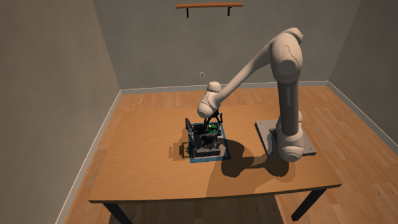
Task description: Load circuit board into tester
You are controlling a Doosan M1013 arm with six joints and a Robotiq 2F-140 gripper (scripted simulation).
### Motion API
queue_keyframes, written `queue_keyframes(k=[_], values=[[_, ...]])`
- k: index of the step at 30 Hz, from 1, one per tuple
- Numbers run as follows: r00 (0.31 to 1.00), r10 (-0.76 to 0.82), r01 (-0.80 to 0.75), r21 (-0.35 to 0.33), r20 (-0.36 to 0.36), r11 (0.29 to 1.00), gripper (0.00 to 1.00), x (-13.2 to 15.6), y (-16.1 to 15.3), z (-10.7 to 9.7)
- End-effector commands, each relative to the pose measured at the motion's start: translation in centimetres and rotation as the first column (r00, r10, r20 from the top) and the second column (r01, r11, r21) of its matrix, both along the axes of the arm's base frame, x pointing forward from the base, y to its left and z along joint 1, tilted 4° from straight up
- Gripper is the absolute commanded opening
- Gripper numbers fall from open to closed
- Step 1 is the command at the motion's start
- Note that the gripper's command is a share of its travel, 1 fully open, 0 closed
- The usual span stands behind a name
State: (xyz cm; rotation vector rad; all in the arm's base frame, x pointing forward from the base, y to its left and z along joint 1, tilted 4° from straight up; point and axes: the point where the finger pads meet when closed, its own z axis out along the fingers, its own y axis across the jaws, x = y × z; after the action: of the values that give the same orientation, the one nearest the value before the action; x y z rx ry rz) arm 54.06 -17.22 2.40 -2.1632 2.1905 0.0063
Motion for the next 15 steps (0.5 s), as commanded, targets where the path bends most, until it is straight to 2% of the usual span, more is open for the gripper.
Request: queue_keyframes(k=[1, 15], values=[[1.000, 0.000, 0.000, 0.000, 0.000, 1.000, 0.58, 0.01, 0.01, -0.12], [1.000, 0.000, 0.000, 0.000, 0.000, 1.000, 0.58, 0.02, 0.02, -0.39]])
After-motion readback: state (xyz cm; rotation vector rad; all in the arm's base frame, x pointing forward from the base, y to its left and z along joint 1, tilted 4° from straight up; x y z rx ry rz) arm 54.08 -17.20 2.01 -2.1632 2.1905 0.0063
